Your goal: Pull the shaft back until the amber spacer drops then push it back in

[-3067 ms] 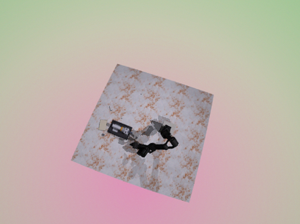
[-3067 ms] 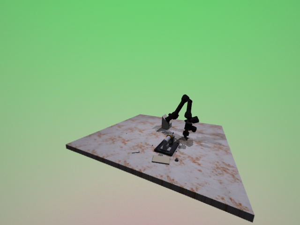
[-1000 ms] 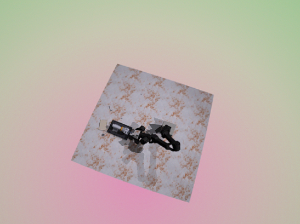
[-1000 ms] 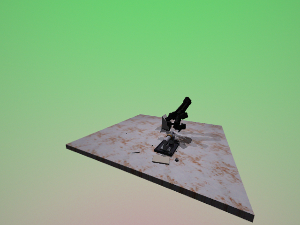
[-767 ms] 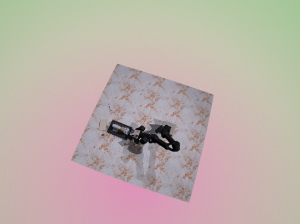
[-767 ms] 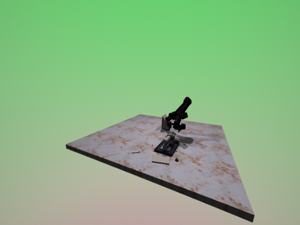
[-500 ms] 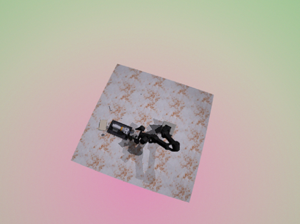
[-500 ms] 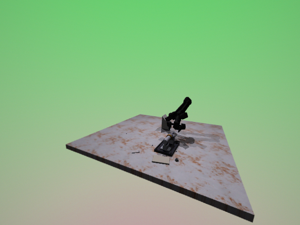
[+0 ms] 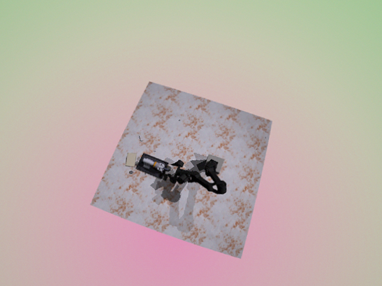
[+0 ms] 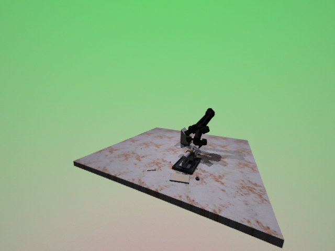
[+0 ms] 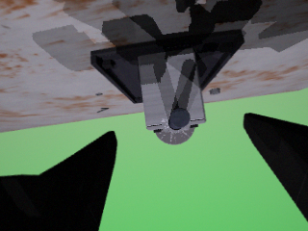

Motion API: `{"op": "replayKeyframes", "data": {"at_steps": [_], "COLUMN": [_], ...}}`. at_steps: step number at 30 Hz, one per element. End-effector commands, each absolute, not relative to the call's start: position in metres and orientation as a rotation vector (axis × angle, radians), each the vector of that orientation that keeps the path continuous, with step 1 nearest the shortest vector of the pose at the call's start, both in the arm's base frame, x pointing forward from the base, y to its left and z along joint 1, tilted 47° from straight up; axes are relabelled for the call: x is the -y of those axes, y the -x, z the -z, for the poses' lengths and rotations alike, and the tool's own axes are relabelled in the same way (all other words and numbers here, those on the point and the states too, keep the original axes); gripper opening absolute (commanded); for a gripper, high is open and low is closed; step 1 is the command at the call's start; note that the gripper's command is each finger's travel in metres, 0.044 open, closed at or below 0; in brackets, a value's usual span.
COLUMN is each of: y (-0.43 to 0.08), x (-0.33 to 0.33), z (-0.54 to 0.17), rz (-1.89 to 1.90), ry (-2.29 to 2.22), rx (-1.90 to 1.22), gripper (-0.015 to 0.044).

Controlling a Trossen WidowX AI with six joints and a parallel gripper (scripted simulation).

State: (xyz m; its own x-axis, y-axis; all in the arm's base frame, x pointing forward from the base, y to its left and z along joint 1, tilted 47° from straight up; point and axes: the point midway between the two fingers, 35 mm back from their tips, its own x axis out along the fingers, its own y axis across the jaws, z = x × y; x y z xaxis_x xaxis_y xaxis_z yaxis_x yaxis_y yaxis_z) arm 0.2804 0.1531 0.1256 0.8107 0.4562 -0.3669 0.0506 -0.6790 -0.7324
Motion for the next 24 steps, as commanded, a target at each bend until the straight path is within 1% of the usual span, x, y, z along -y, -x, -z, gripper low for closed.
{"op": "replayKeyframes", "data": {"at_steps": [1,17,24], "y": [-0.286,-0.306,-0.307], "x": [-0.157,-0.169,-0.169], "z": [-0.127,-0.117,-0.116], "rz": [-0.688,-0.687,-0.687], "ry": [2.244,2.244,2.244], "rx": [0.379,0.38,0.38], "gripper": [0.044,0.044,0.044]}}
